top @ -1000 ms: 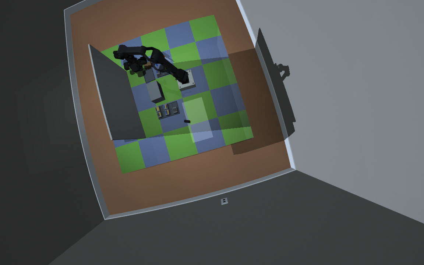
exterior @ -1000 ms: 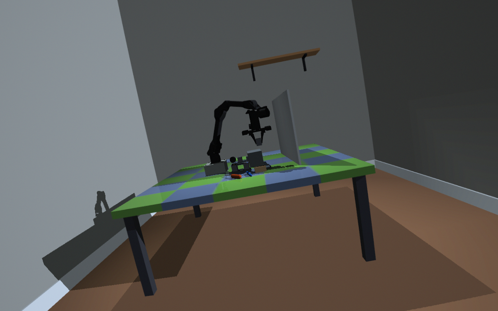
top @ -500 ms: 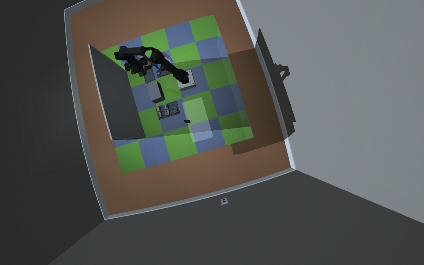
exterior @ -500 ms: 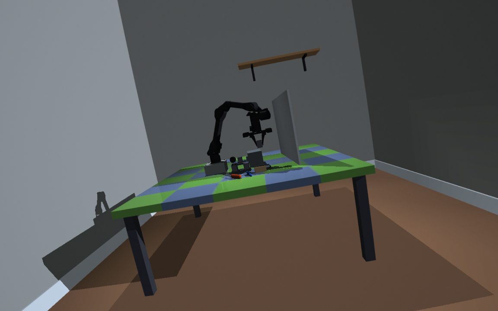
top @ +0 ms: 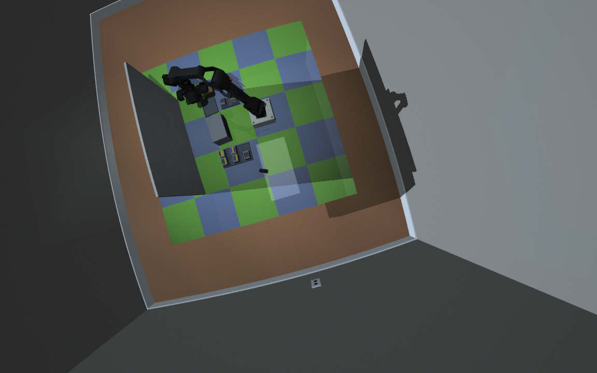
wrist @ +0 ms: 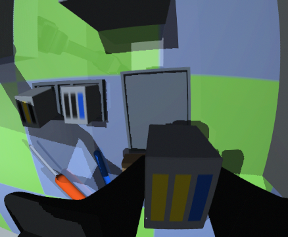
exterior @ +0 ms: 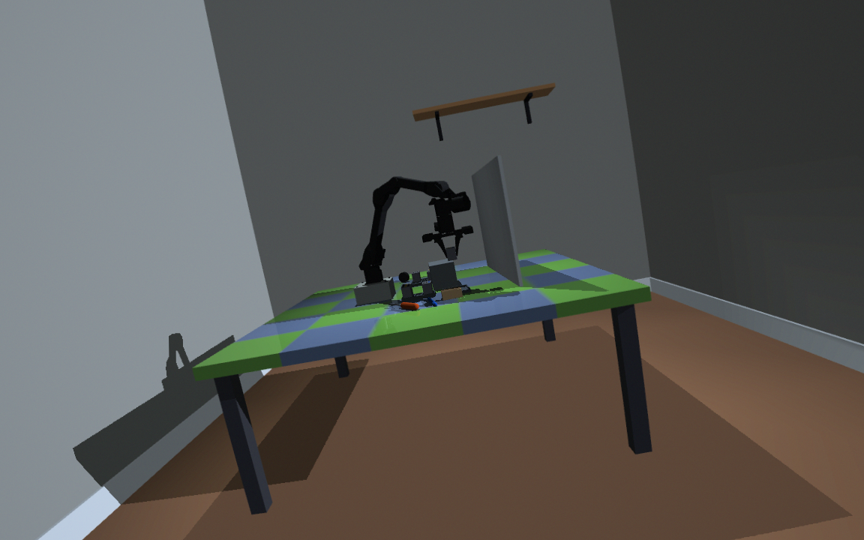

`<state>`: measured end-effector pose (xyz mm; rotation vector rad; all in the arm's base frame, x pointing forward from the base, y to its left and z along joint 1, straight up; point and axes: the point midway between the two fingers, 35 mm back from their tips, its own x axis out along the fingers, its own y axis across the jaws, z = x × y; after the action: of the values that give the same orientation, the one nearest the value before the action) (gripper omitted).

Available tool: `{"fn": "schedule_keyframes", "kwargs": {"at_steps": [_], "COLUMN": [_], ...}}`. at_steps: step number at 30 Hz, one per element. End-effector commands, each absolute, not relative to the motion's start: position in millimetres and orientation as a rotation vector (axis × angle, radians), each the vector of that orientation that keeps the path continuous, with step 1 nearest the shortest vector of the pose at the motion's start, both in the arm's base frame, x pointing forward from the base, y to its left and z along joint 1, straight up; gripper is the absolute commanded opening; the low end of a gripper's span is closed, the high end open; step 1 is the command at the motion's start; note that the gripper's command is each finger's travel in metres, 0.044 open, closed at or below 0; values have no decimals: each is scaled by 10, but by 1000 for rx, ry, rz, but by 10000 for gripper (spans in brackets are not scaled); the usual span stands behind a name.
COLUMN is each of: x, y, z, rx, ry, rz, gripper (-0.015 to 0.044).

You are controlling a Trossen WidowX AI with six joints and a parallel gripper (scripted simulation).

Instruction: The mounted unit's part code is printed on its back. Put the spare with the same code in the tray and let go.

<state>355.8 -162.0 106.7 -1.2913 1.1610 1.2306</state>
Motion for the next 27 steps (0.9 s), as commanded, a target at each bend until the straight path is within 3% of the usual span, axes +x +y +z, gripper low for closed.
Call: {"fn": "schedule_keyframes", "kwargs": {"at_steps": [1,27], "x": [3547,3566], "y": [-1618,-1627], "z": [1008,768], "rx": [-1290,-1290], "ry": [1162,1162], "rz": [1241,1241], "gripper": [0,0]}}
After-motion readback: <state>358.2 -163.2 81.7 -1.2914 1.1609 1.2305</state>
